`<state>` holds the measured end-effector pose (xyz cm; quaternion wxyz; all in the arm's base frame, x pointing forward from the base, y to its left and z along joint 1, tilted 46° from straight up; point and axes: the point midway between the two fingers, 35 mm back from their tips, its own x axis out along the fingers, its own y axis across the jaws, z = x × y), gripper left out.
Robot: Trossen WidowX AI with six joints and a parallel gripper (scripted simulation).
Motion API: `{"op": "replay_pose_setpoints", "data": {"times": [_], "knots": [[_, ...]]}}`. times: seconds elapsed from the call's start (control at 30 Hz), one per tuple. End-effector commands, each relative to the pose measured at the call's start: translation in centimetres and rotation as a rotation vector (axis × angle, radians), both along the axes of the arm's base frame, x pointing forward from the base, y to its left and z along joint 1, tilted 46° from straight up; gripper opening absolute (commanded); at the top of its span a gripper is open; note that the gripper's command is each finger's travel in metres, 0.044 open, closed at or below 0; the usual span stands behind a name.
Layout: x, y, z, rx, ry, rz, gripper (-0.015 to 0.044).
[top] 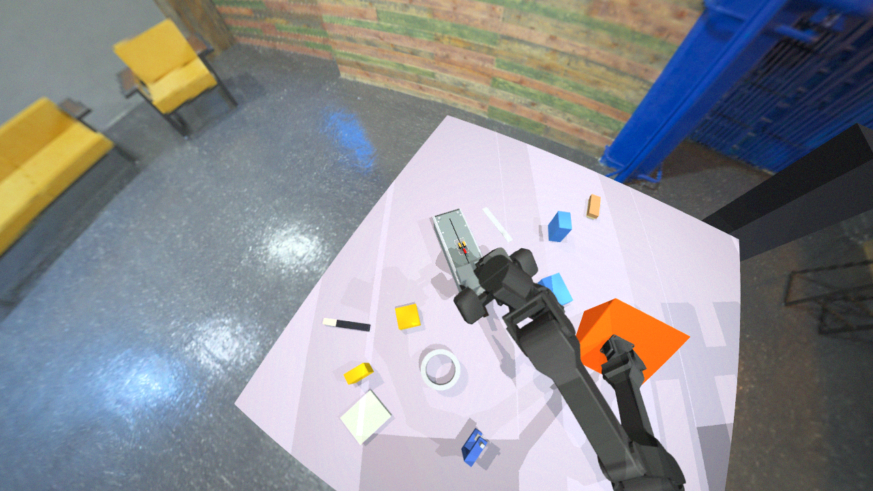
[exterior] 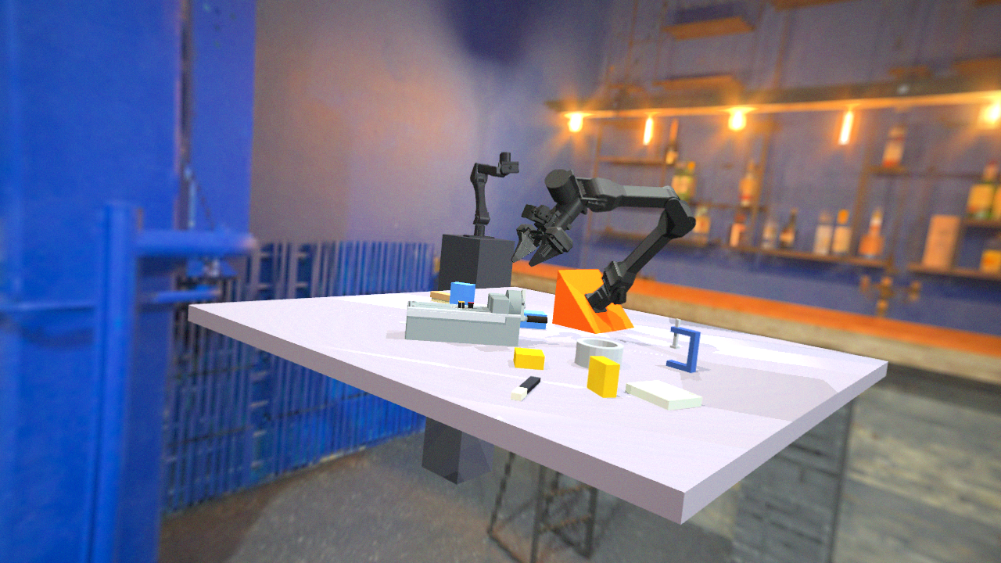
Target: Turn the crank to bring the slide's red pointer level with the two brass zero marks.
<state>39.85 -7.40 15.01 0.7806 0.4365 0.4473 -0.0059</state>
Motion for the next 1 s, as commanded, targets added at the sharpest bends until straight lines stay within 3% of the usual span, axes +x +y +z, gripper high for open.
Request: {"op": "replay_pose_setpoints", "data": {"times": [0.0, 0.47, 0.97], "knots": [[-1.6, 1.1, 1.2, -0.013, 0.043, -0.053, 0.044], [-8.0, 4.3, 4.3, -0.06, 0.16, -0.252, 0.044], [-6.9, 8.0, 0.6, -0.065, 0.169, -0.252, 0.044]]}}
